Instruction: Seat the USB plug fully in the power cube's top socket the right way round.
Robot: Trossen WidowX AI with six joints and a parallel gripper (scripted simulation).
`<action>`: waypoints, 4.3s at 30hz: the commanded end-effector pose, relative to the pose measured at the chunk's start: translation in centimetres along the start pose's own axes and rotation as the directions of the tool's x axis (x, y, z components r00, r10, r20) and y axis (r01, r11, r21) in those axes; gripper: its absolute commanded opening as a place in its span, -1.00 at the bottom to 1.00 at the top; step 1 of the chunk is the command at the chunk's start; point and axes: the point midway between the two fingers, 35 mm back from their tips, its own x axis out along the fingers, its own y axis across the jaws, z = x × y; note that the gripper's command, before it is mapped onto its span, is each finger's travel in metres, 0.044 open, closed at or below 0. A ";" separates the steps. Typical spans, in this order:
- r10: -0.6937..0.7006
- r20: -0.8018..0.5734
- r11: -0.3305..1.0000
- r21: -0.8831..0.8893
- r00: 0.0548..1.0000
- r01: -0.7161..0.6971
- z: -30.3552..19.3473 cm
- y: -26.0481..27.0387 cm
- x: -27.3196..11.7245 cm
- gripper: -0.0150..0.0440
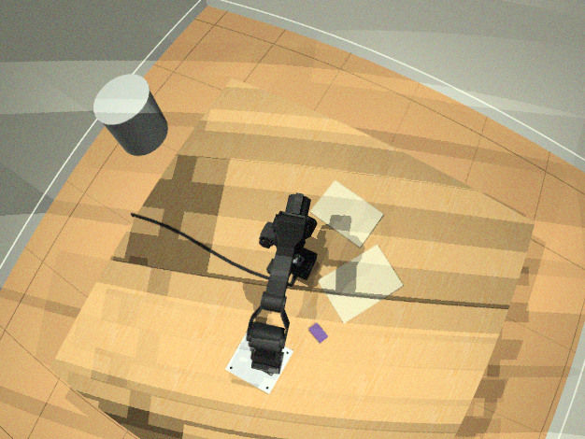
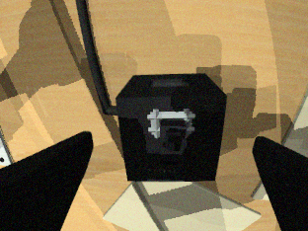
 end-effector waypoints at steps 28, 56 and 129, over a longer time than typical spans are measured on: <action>0.001 0.000 1.000 0.000 1.000 -0.001 0.0 0.0 0.3 -0.49; 0.002 0.000 1.000 0.000 1.000 -0.002 0.0 0.0 -0.8 -0.49; 0.004 -0.001 0.513 0.858 1.000 -0.001 0.0 0.1 -2.4 -0.49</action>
